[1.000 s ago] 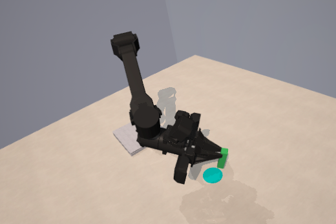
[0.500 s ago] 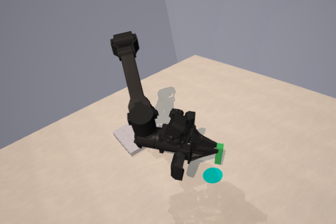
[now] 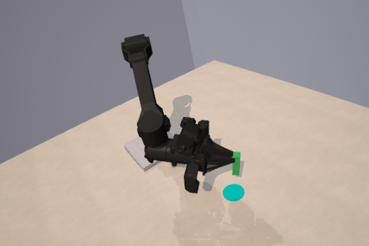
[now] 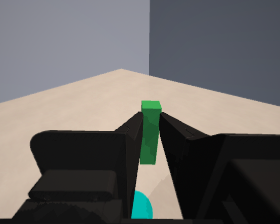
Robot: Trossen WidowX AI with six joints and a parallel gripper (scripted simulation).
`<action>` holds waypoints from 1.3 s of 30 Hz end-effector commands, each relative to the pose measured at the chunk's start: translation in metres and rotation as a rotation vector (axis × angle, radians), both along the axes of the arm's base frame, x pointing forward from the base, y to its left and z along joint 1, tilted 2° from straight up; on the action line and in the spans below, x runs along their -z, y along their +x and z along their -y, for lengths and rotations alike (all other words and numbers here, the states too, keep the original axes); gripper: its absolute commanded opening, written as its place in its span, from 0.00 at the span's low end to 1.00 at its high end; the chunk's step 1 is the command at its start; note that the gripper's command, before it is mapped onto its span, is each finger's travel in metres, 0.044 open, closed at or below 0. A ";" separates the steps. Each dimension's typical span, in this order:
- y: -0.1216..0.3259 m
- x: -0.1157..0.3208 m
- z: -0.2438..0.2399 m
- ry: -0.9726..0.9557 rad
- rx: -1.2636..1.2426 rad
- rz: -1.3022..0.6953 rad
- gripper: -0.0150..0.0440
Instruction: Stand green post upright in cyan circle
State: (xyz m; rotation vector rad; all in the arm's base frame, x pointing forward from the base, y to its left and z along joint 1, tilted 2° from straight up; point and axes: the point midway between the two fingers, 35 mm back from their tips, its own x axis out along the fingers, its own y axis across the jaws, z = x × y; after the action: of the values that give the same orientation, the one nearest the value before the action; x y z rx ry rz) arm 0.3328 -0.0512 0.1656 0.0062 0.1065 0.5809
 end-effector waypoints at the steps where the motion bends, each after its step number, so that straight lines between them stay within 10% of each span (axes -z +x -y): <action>1: -0.007 -0.001 -0.002 0.001 -0.010 0.017 0.29; 39: -0.027 0.004 -0.009 -0.009 -0.053 0.081 0.29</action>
State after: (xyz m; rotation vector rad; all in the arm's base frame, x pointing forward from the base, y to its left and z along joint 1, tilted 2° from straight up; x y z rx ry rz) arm 0.3055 -0.0424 0.1670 -0.0383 0.0262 0.6298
